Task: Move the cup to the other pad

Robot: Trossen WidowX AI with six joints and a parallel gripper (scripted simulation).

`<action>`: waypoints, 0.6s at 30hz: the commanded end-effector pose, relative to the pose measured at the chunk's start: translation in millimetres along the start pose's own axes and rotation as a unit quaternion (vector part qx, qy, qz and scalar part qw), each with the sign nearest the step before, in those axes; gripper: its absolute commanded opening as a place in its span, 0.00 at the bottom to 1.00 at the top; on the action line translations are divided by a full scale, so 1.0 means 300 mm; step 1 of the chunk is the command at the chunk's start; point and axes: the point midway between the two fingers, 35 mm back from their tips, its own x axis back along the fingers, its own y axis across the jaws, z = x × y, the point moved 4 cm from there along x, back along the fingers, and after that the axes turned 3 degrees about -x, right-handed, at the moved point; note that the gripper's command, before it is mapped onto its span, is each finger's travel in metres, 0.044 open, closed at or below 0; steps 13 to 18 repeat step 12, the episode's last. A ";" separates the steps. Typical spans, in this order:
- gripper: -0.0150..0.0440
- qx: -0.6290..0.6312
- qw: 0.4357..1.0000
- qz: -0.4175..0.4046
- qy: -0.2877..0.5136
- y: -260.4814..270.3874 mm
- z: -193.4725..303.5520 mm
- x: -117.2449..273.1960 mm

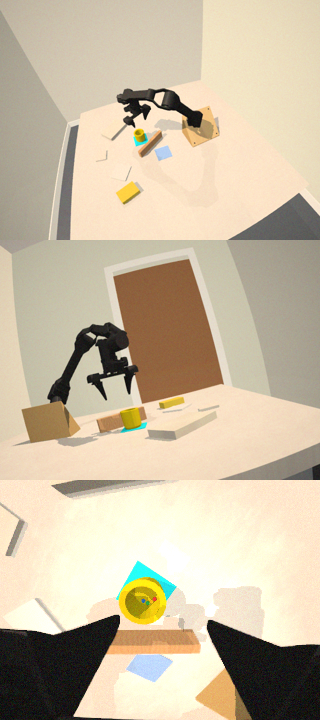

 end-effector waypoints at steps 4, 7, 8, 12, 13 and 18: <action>1.00 0.006 1.000 0.002 -0.004 0.001 0.001 0.081; 1.00 0.002 1.000 -0.001 -0.003 -0.001 -0.002 0.069; 1.00 0.002 1.000 -0.001 -0.003 -0.001 -0.002 0.069; 1.00 0.002 1.000 -0.001 -0.003 -0.001 -0.002 0.069; 1.00 0.002 1.000 -0.001 -0.003 -0.001 -0.002 0.069; 1.00 0.002 1.000 -0.001 -0.003 -0.001 -0.002 0.069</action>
